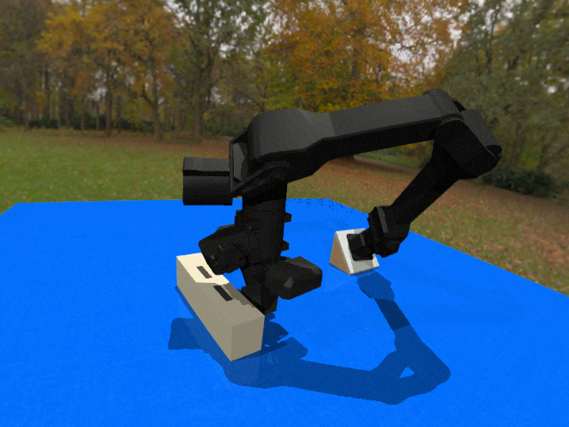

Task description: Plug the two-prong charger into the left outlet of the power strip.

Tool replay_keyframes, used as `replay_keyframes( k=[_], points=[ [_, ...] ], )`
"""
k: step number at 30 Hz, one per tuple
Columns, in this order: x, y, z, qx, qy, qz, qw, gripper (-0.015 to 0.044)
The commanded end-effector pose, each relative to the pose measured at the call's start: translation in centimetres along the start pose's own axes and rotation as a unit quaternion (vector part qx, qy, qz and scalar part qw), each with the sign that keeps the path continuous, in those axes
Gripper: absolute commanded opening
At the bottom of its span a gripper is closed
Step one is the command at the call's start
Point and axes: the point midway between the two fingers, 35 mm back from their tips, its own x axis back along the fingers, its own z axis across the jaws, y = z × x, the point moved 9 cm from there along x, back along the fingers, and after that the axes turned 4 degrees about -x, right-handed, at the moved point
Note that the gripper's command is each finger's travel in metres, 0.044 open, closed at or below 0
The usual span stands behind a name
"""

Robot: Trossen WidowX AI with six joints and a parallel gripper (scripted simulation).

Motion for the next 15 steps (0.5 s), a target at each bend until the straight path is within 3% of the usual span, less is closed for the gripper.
replay_keyframes(
  k=[1,15],
  points=[
    [0.04,0.11,0.05,-0.003,0.001,0.000,1.000,0.0000],
    [0.10,0.50,0.09,-0.003,0.001,-0.001,1.000,0.0000]
  ],
)
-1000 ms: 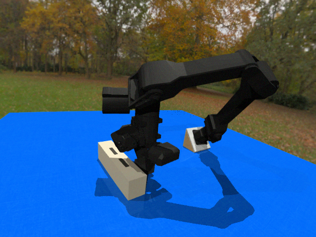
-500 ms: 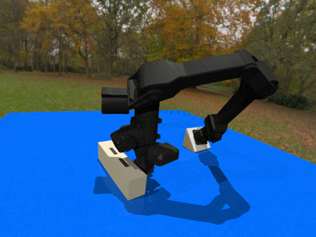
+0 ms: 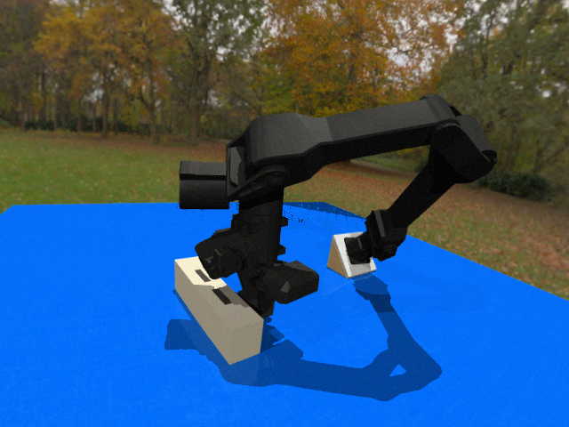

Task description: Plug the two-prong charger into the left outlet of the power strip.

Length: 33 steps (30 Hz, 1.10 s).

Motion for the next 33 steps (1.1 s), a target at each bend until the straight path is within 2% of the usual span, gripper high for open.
replay_keyframes(
  k=[1,33],
  points=[
    [0.1,0.2,0.1,-0.003,0.001,-0.001,1.000,0.0000],
    [0.2,1.3,0.2,-0.002,0.001,-0.001,1.000,0.0000]
  ],
)
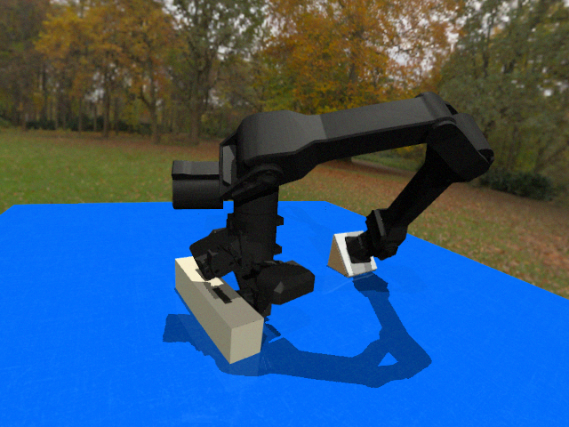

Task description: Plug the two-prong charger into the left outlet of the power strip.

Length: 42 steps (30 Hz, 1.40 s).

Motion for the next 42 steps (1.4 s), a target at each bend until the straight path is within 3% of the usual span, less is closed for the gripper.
replay_keyframes(
  k=[1,42],
  points=[
    [0.11,0.58,0.15,0.006,0.000,-0.008,1.000,0.0000],
    [0.00,0.72,0.08,-0.002,-0.001,0.002,1.000,0.0000]
  ],
)
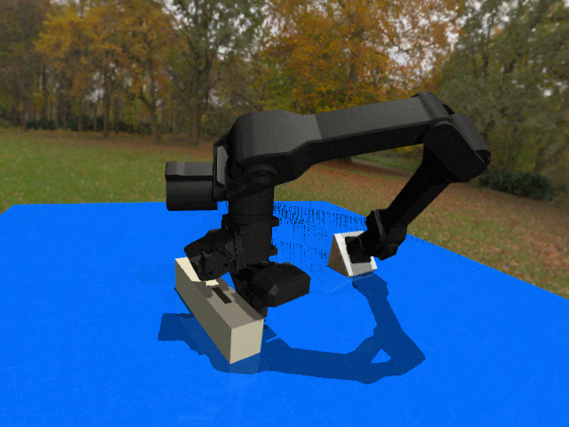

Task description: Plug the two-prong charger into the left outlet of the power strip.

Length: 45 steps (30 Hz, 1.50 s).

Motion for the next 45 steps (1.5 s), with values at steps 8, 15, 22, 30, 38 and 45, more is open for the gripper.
replay_keyframes(
  k=[8,15,22,30,38,45],
  points=[
    [0.00,0.02,-0.01,0.001,0.000,-0.001,1.000,0.0157],
    [0.00,0.02,-0.01,0.001,0.000,-0.001,1.000,0.0341],
    [-0.01,-0.06,-0.02,0.001,0.000,-0.001,1.000,0.0440],
    [-0.02,-0.34,-0.05,0.003,0.000,-0.003,1.000,0.0440],
    [-0.04,-0.61,-0.07,0.004,0.001,-0.005,1.000,0.0440],
    [-0.06,-0.86,-0.10,0.006,0.001,-0.007,1.000,0.0440]
  ],
)
